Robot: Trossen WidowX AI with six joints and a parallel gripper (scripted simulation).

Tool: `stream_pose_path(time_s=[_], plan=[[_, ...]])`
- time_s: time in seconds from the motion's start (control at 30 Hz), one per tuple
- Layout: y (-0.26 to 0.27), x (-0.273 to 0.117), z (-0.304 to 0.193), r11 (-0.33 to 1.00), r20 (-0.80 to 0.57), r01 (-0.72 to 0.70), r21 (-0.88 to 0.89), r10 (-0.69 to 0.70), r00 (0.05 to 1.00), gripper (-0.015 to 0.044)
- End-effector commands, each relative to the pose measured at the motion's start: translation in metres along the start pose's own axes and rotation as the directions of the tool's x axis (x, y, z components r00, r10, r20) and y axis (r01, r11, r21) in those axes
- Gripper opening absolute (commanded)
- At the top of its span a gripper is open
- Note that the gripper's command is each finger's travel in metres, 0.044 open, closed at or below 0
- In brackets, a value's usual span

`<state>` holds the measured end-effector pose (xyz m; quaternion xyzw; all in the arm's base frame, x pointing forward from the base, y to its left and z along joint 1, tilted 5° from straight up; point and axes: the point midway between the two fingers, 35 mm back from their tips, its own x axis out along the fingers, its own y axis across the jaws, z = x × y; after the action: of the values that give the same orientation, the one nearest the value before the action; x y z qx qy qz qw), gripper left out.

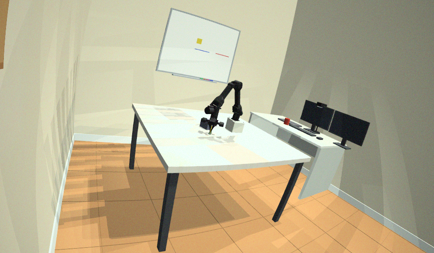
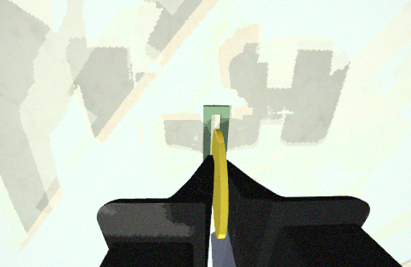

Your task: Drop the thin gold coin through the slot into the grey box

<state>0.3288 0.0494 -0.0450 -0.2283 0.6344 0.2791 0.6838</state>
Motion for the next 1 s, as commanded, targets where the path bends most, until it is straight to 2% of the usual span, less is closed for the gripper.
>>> stream_pose_path(time_s=[0.0,0.97], plan=[[-0.001,-0.001,0.0,1.0,-0.001,0.003,0.005,-0.003,1.0,0.0],[-0.002,-0.073,0.002,1.0,-0.001,0.004,0.005,-0.004,1.0,0.0]])
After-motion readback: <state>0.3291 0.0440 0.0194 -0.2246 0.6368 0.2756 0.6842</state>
